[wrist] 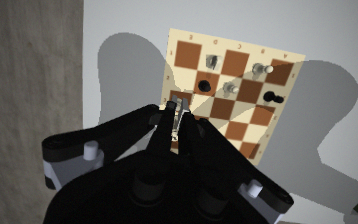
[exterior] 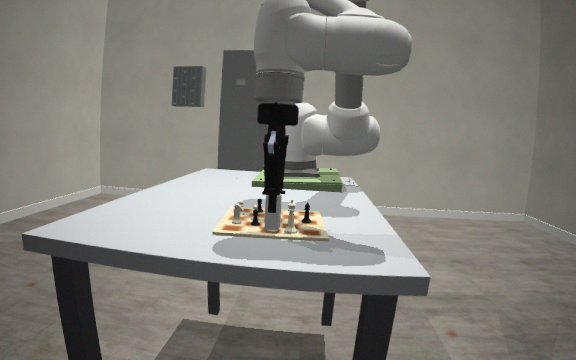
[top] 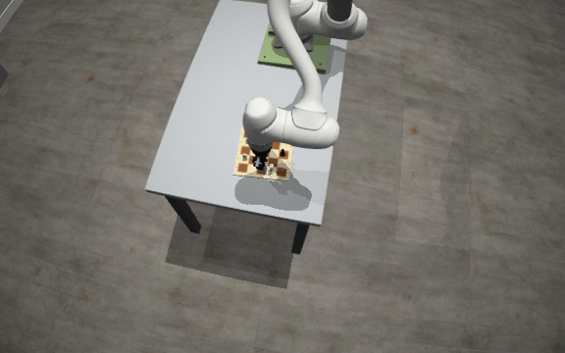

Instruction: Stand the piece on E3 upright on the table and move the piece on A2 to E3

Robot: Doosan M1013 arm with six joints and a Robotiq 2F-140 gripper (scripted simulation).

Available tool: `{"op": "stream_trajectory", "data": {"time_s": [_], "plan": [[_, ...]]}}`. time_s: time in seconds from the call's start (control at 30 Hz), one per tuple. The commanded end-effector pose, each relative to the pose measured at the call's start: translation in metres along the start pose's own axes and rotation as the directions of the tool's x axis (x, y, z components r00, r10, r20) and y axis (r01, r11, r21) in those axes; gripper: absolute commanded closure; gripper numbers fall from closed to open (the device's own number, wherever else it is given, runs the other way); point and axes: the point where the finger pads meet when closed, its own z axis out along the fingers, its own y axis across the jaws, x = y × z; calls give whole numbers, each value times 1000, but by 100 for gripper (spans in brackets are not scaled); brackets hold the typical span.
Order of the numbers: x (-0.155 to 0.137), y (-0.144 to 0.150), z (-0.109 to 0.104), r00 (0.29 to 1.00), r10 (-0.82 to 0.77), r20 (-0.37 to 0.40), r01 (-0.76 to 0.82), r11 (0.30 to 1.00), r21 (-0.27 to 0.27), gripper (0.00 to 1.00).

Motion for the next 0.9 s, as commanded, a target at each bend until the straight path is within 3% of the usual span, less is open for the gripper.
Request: {"op": "stream_trajectory", "data": {"time_s": [0.0,0.33,0.67,0.87], "plan": [[0,0,0,1000,0,0,0,1000,0,100],[0,0,-25,1000,0,0,0,1000,0,100],[0,0,-93,1000,0,0,0,1000,0,100],[0,0,-100,1000,0,0,0,1000,0,100]]}}
